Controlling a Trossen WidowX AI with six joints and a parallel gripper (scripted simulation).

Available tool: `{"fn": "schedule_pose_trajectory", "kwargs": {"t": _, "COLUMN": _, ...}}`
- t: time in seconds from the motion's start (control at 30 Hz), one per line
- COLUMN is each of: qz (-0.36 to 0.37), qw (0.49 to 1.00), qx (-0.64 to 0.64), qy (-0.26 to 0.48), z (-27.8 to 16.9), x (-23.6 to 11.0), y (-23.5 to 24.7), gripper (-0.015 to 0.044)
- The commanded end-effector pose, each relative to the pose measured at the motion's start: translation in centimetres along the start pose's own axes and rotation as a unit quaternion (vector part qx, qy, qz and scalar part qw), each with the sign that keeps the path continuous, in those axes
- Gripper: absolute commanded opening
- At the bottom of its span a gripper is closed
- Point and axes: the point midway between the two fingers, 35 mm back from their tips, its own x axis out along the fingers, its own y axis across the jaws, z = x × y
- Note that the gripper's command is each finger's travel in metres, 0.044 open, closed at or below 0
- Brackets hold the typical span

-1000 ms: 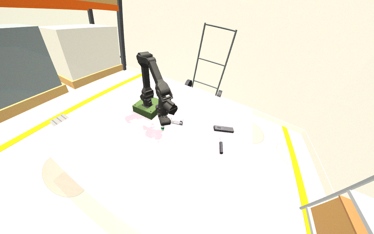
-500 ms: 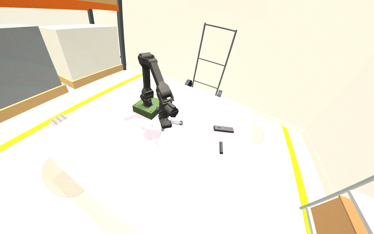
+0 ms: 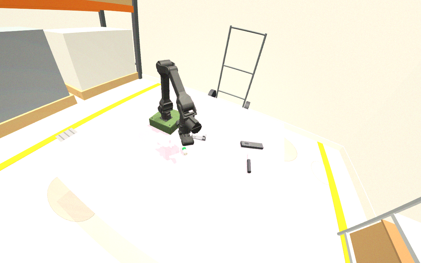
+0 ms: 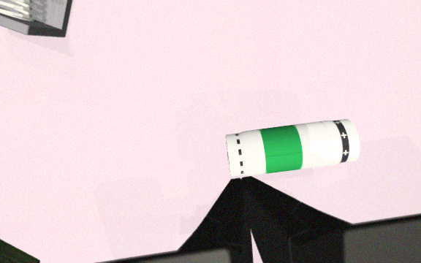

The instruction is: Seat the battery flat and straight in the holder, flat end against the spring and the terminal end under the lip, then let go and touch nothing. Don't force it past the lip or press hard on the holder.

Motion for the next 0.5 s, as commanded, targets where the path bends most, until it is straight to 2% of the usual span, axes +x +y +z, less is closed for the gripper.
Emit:
{"fn": "schedule_pose_trajectory", "kwargs": {"t": 0.0, "qz": -0.011, "qw": 1.000, "qx": 0.002, "qy": -0.002, "z": 0.2, "x": -2.7, "y": -0.7, "gripper": 0.0000}}
{"fn": "schedule_pose_trajectory", "kwargs": {"t": 0.2, "qz": -0.012, "qw": 1.000, "qx": 0.002, "qy": -0.001, "z": 0.0, "x": -7.0, "y": -0.6, "gripper": 0.0000}}
{"fn": "schedule_pose_trajectory", "kwargs": {"t": 0.47, "qz": -0.013, "qw": 1.000, "qx": 0.000, "qy": -0.004, "z": 0.1, "x": -7.1, "y": -0.6, "gripper": 0.0000}}
